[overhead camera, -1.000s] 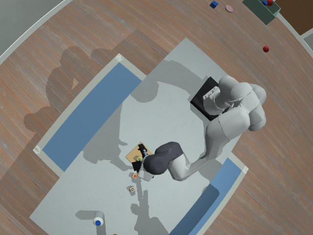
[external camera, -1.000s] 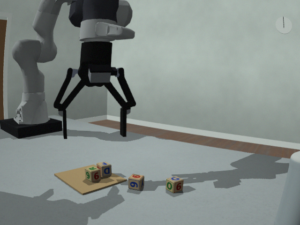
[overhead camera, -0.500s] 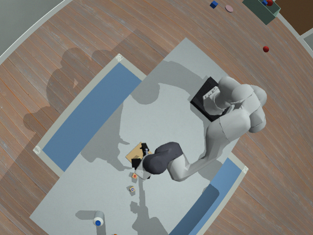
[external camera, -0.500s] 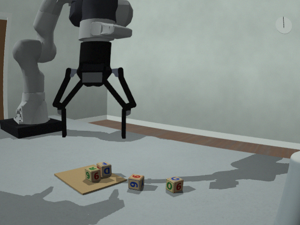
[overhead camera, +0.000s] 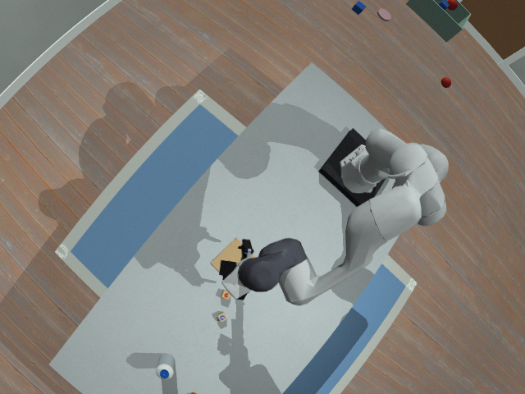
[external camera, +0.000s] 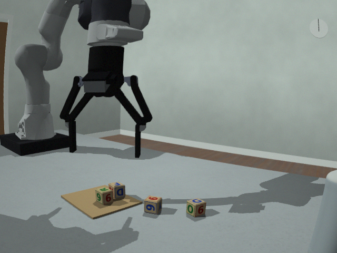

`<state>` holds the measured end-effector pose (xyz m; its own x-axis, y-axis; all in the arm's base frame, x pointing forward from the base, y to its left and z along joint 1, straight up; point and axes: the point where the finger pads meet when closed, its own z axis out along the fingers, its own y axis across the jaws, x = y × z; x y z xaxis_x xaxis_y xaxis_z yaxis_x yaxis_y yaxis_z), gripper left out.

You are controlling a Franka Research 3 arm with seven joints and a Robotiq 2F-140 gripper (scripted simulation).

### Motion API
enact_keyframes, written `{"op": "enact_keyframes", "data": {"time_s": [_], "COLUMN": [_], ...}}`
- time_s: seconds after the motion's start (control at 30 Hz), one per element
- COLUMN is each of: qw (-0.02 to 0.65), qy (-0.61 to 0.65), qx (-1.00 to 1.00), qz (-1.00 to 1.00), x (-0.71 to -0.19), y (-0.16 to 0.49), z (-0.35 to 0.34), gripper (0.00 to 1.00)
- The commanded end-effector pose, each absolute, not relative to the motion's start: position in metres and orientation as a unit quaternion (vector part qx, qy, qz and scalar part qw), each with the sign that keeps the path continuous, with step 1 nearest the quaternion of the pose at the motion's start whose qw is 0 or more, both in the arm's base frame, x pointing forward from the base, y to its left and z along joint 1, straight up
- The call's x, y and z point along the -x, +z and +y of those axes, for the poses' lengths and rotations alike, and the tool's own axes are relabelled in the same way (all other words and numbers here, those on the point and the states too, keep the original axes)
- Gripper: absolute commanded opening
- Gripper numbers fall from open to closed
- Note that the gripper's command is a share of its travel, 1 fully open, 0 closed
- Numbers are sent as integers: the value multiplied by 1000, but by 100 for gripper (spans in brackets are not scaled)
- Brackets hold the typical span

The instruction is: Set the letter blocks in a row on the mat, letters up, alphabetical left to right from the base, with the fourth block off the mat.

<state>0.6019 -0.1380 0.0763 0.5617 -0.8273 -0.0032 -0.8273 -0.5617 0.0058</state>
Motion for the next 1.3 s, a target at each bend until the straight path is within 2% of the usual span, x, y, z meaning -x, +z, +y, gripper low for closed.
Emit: {"op": "enact_keyframes", "data": {"time_s": [0.0,1.27], "qw": [3,2], "qy": [-3,1], "qx": [-849,-676], "qz": [-528,-737], "x": [-602,-605], "y": [77,80], "z": [-137,-146], "gripper": [100,100]}}
